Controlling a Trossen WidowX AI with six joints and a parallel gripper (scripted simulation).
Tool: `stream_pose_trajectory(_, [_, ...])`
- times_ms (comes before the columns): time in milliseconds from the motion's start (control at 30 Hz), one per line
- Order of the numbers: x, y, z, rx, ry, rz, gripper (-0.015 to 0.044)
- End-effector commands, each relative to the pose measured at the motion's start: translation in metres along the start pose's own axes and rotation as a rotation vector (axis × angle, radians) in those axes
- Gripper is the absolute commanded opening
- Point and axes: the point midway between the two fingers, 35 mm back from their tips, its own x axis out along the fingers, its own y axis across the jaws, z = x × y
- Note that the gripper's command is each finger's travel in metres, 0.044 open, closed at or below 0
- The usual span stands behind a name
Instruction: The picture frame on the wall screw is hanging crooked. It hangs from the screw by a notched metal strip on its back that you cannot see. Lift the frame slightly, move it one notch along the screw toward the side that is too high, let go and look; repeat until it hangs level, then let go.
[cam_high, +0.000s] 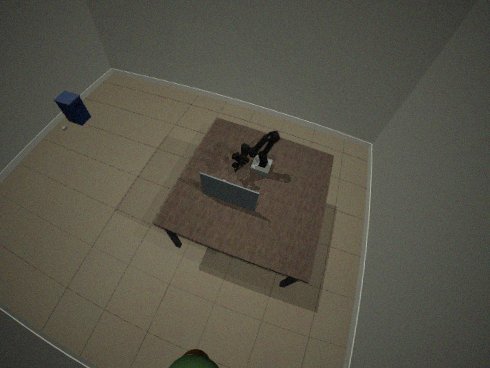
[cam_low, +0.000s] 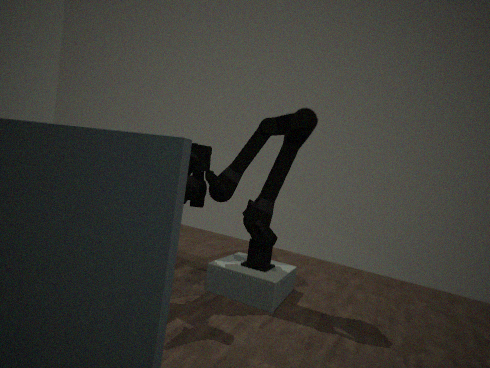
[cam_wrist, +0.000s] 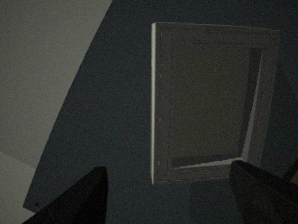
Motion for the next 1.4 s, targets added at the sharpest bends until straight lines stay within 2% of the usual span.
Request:
stream_pose_trajectory(0, [0.018, -0.012, -0.014, 0.02, -0.002, -0.002, 0.026])
stream_pose_trajectory(633, [0.022, -0.009, -0.018, 0.021, -0.002, -0.002, 0.026])
stream_pose_trajectory(733, [0.04, -0.009, -0.015, 0.02, -0.003, -0.001, 0.026])
stream_pose_trajectory(933, [0.098, -0.007, -0.018, 0.021, -0.006, 0.005, 0.026])
stream_pose_trajectory(1367, [0.1, -0.007, -0.018, 0.021, -0.006, 0.005, 0.026])
